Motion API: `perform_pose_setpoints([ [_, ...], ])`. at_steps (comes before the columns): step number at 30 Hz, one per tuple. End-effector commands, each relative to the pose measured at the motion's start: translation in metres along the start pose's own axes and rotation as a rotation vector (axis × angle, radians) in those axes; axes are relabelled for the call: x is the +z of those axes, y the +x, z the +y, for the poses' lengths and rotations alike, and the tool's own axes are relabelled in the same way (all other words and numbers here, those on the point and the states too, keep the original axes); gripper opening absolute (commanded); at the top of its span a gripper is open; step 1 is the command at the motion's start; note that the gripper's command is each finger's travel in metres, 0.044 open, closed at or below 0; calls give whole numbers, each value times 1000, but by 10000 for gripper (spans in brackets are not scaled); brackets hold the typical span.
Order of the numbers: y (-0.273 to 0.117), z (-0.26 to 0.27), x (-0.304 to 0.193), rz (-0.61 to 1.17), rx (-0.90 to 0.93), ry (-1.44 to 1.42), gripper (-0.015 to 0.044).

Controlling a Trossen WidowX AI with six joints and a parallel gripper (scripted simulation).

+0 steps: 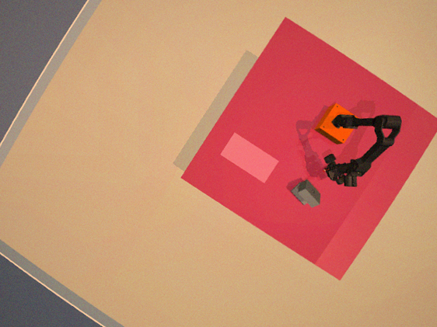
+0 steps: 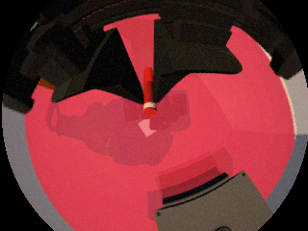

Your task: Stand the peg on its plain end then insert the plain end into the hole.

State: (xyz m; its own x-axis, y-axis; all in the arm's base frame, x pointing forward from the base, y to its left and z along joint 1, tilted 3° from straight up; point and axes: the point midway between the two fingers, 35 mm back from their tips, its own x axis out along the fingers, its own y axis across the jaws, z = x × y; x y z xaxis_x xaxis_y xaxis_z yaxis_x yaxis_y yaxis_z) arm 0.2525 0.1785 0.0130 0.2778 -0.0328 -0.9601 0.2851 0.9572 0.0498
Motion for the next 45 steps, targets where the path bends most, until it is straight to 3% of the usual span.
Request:
perform_pose_setpoints([
  [1, -1, -2, -3, -32, -5, 2, 51],
  [45, -19, -2, -27, -408, -5, 2, 51],
])
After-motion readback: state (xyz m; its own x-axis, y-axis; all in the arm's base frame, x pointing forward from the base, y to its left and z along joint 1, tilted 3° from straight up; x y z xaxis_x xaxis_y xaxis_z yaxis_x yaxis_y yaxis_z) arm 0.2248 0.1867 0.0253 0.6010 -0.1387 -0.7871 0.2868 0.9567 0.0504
